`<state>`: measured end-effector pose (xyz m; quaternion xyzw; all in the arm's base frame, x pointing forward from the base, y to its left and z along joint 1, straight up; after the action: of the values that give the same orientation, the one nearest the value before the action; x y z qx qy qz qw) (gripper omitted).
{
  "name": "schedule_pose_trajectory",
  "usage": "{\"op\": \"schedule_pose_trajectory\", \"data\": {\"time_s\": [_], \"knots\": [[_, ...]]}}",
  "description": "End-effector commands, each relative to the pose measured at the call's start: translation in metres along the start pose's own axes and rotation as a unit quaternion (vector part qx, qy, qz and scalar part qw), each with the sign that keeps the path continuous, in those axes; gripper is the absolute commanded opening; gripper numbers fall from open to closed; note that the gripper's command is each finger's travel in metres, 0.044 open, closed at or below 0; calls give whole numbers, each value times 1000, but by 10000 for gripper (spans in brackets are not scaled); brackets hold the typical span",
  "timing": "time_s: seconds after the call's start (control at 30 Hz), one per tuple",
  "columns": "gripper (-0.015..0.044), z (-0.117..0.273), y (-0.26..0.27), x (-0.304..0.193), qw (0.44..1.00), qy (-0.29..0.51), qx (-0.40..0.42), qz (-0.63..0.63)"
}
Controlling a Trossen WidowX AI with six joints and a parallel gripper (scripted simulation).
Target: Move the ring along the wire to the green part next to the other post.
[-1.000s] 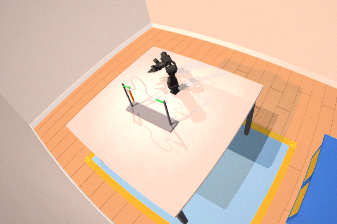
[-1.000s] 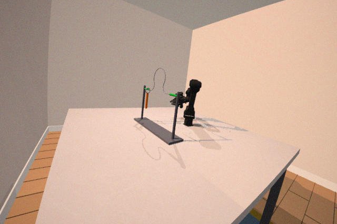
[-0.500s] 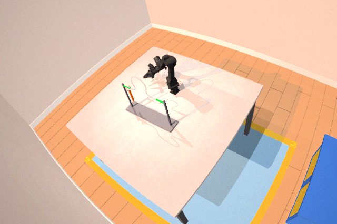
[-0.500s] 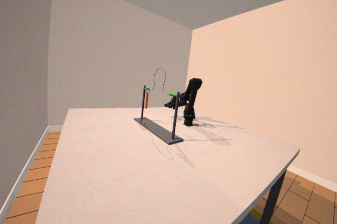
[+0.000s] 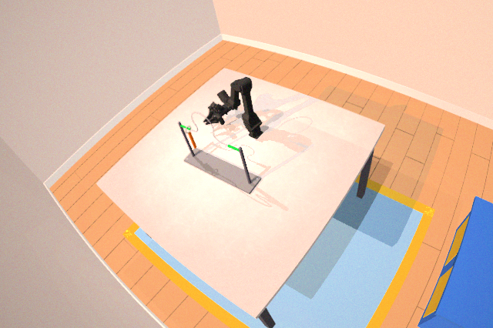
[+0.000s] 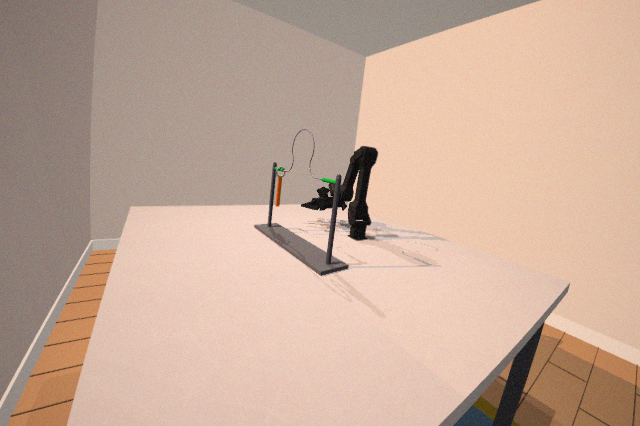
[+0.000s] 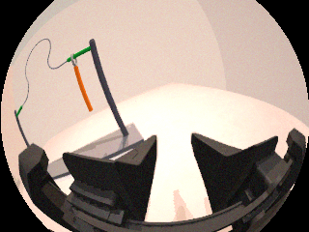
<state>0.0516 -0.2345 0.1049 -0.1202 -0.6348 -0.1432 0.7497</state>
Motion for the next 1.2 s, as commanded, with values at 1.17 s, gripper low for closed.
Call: {"op": "schedule_pose_trajectory", "data": {"time_s": [1.17], "knots": [[160, -81, 107, 25, 964, -97, 207, 137]]}}
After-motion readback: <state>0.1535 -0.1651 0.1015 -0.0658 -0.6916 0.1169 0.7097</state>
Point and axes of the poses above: the point midway between the two fingers, 35 mm back from their tips, its own z axis back along the fingers, its own y axis across the jaws, x = y × z, the point moved 6 cm from there along z, back along the fingers, and after that the axes turned 11 degrees about z, right-handed, at the moved point
